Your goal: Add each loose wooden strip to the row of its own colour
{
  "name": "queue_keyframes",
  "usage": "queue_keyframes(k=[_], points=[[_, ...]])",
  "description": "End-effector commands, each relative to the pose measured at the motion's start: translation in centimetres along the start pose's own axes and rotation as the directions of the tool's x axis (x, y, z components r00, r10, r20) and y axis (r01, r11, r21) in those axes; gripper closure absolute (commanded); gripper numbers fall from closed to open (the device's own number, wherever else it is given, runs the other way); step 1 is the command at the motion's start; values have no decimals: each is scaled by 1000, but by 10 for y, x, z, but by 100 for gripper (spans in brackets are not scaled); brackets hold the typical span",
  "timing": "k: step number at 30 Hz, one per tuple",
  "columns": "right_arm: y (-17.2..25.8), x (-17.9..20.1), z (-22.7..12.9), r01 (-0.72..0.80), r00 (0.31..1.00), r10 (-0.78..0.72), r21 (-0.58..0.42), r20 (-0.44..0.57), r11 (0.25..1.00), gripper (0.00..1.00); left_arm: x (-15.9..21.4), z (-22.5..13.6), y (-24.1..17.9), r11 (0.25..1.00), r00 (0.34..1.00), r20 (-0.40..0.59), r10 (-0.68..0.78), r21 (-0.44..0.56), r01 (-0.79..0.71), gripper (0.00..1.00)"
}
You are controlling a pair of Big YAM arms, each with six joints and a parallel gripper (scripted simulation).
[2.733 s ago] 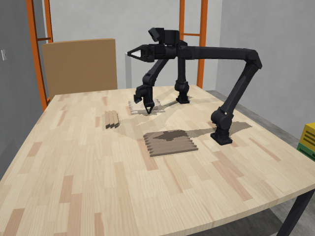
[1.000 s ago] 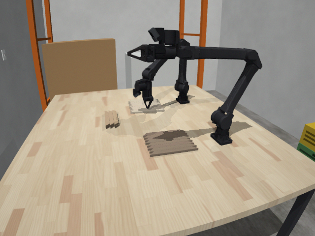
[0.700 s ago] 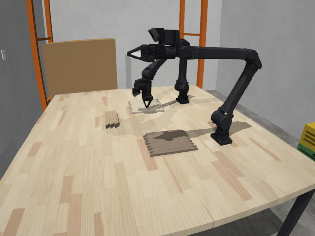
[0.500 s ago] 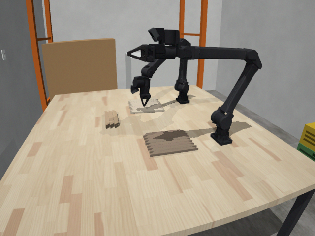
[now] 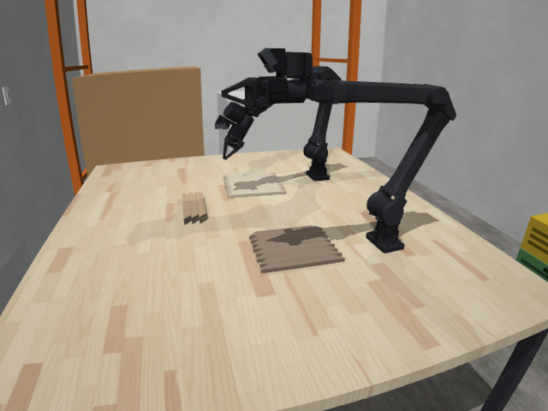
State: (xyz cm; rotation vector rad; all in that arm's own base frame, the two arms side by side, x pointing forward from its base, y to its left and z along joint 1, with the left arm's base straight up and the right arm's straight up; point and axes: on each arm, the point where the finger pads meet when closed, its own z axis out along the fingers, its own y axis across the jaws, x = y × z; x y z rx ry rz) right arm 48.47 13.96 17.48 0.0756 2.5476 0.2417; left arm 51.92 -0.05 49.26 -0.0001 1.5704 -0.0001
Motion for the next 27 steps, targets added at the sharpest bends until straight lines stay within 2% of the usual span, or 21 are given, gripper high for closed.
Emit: queue_keyframes(k=[1,3,6,16,18,20,21,24,27], points=[[5,-47,-16,45,993,-41,-33,111,998,99,-38,2,-7,1000,999,52,6,15,-7,99],[-7,-38,-8,51,992,-48,-24,118,998,99,-38,2,-7,1000,999,52,6,15,-7,99],[-7,-106,-65,70,947,-55,-37,315,997,99,-38,2,-7,1000,999,52,6,15,-7,99],[-39,-187,-157,121,779,-112,28,617,992,99,-38,2,-7,1000,999,52,6,15,-7,99],[-39,-187,-157,121,779,-112,28,617,992,99,-38,2,-7,1000,999,52,6,15,-7,99],[-52,-174,-142,121,783,-125,49,609,991,99,-38,2,-7,1000,999,52,6,15,-7,99],[-55,-180,-154,123,760,-133,60,636,991,99,-38,2,-7,1000,999,52,6,15,-7,99],[-56,-221,-238,127,618,-158,100,770,987,99,-38,2,-7,1000,999,52,6,15,-7,99],[-65,-232,-277,126,532,-189,143,825,982,99,-38,2,-7,1000,999,52,6,15,-7,99]])
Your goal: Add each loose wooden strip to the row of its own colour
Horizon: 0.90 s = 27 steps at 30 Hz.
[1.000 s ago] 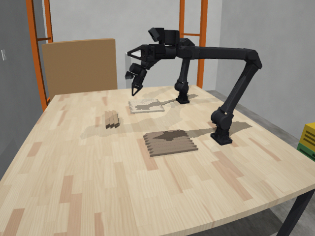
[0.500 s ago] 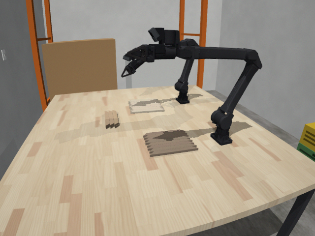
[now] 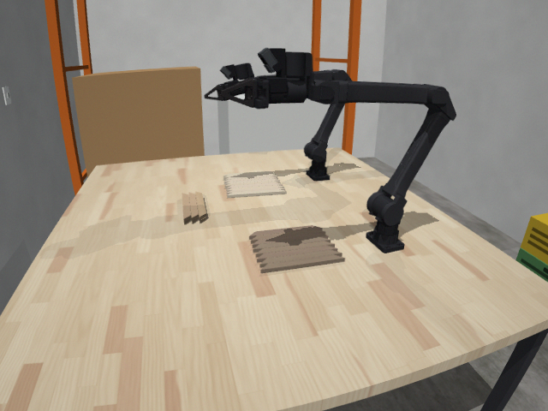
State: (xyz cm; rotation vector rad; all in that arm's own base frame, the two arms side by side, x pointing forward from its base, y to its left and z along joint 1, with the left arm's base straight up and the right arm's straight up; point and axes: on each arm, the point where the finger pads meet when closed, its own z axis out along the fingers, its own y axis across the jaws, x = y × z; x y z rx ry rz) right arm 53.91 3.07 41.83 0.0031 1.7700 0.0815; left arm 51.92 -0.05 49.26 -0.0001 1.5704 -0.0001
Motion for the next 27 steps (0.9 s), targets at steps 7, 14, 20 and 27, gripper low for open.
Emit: queue_keyframes(k=[7,14,20,27], points=[[-32,-75,-27,74,974,-85,60,208,995,99,-38,2,-7,1000,999,52,6,15,-7,99],[-15,-127,-58,33,953,-41,33,299,999,99,-38,2,-7,1000,999,52,6,15,-7,99],[-23,-97,-39,42,968,-53,51,245,998,99,-38,2,-7,1000,999,52,6,15,-7,99],[-19,-67,-30,66,980,-74,46,185,997,99,-30,3,-6,1000,999,40,8,14,-9,99]])
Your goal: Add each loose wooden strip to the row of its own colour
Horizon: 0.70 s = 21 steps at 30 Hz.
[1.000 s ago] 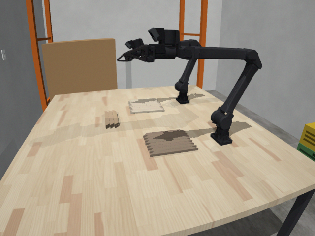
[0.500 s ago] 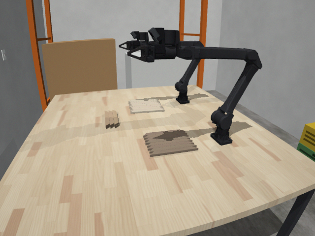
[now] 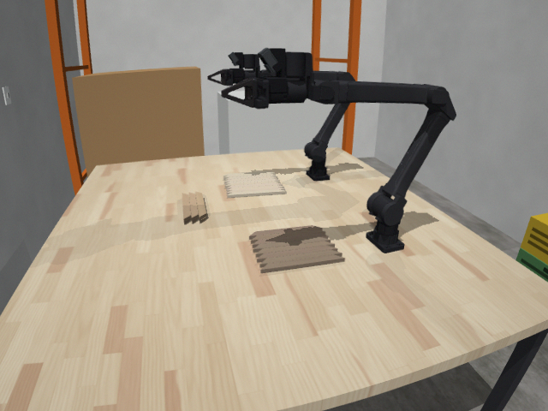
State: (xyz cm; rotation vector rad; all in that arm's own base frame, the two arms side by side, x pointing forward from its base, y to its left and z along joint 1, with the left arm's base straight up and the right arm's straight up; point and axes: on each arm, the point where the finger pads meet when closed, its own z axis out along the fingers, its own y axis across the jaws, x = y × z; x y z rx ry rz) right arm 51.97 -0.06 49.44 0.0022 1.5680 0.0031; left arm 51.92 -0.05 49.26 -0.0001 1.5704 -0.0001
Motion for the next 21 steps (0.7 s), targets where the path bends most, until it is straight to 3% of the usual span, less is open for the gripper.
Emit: queue_keyframes(k=[1,3,21], points=[[1,-54,-12,20,994,-20,3,107,1000,99,-43,2,-7,1000,998,63,7,15,-8,99],[6,0,3,14,1000,-14,-9,-2,1000,99,-35,3,-7,1000,999,47,6,15,-7,99],[7,-11,-5,17,1000,-17,-13,22,1000,99,-31,3,-6,1000,999,41,7,14,-8,99]])
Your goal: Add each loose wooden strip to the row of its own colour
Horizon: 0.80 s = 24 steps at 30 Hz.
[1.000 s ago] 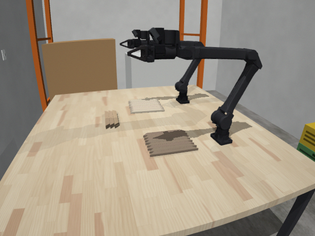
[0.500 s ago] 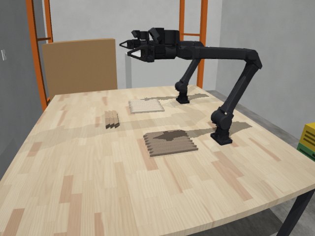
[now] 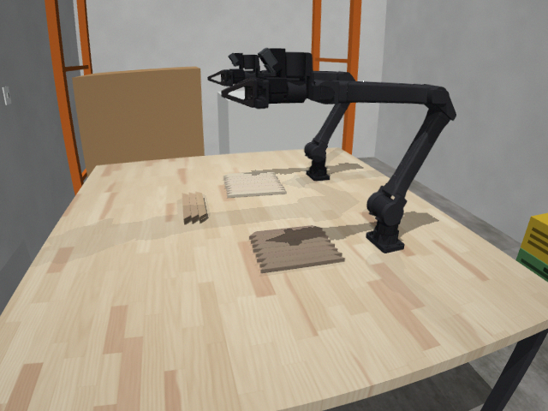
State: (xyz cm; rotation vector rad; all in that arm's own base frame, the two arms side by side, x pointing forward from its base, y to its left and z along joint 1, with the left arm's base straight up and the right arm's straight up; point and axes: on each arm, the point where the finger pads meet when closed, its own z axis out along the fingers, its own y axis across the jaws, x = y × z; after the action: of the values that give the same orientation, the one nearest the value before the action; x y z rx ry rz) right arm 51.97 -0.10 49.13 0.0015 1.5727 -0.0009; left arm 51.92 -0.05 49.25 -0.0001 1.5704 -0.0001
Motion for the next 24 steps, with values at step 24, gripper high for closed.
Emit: queue_keyframes(k=[24], points=[[8,-20,-7,14,999,-13,-17,37,1000,99,-28,3,-6,1000,999,37,8,14,-8,99]])
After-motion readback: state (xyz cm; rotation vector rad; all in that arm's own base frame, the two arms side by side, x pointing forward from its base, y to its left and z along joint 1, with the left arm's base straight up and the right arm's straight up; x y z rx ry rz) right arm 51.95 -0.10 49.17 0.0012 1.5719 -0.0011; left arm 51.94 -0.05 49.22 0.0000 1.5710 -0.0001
